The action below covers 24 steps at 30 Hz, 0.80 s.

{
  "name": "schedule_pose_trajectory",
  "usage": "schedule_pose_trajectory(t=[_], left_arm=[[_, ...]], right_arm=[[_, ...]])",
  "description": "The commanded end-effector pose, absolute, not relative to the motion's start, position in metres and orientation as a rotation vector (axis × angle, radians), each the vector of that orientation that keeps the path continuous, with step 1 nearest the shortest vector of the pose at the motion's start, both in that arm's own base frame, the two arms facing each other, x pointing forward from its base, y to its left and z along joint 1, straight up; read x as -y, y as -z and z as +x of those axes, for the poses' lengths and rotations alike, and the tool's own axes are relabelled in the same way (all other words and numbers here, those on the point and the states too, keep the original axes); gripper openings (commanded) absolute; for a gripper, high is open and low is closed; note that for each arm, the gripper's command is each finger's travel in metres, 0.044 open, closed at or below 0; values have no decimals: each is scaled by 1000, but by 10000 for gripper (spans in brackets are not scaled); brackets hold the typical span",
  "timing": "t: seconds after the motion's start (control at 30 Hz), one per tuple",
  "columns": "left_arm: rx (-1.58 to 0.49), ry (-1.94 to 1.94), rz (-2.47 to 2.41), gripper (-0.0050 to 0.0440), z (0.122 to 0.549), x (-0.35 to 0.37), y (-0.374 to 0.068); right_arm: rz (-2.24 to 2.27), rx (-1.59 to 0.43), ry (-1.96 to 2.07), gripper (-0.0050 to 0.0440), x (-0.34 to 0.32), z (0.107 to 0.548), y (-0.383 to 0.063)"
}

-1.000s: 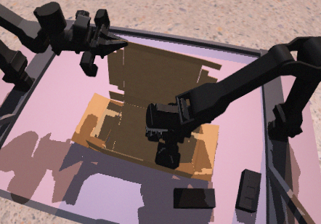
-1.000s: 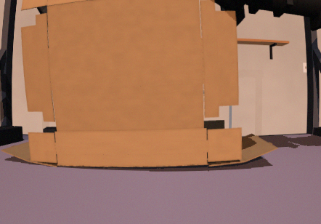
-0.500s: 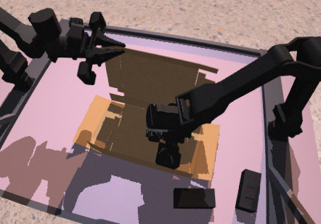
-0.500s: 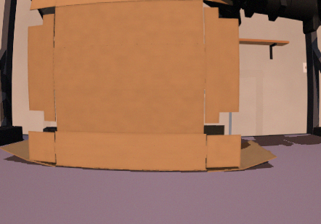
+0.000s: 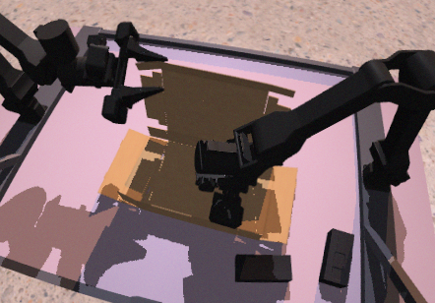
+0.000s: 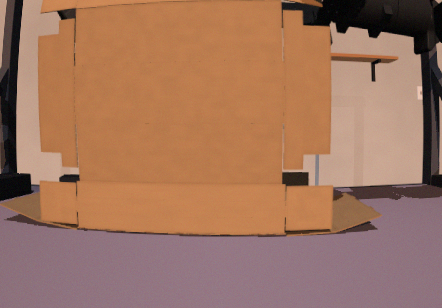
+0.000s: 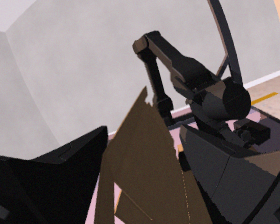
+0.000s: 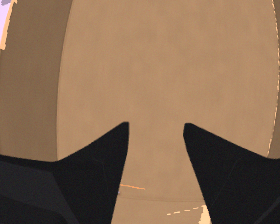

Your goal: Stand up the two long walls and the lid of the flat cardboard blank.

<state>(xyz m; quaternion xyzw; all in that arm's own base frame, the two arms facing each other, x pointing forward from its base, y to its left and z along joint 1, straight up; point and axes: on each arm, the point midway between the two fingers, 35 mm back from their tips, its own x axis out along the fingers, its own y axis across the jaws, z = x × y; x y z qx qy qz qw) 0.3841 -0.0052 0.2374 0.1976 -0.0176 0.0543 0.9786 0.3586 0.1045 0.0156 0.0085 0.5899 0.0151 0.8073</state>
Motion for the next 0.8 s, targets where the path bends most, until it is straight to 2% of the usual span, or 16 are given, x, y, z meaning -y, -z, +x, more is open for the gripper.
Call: schedule_pose_trajectory(t=[0.0,0.3,0.67,0.77], left_arm=[[58,-113,398,280,370,9,-248],[30,-111,402,280,302,16,-232],[58,-115,395,280,289,16,-236],[58,-115,395,208,289,16,-236]], right_arm=[[7,-1345,-18,199,-99,344,11],[6,-1350,-20,199,-100,342,12],[7,-1347,-17,199,-101,335,17],[7,-1347,-17,199,-103,340,5]])
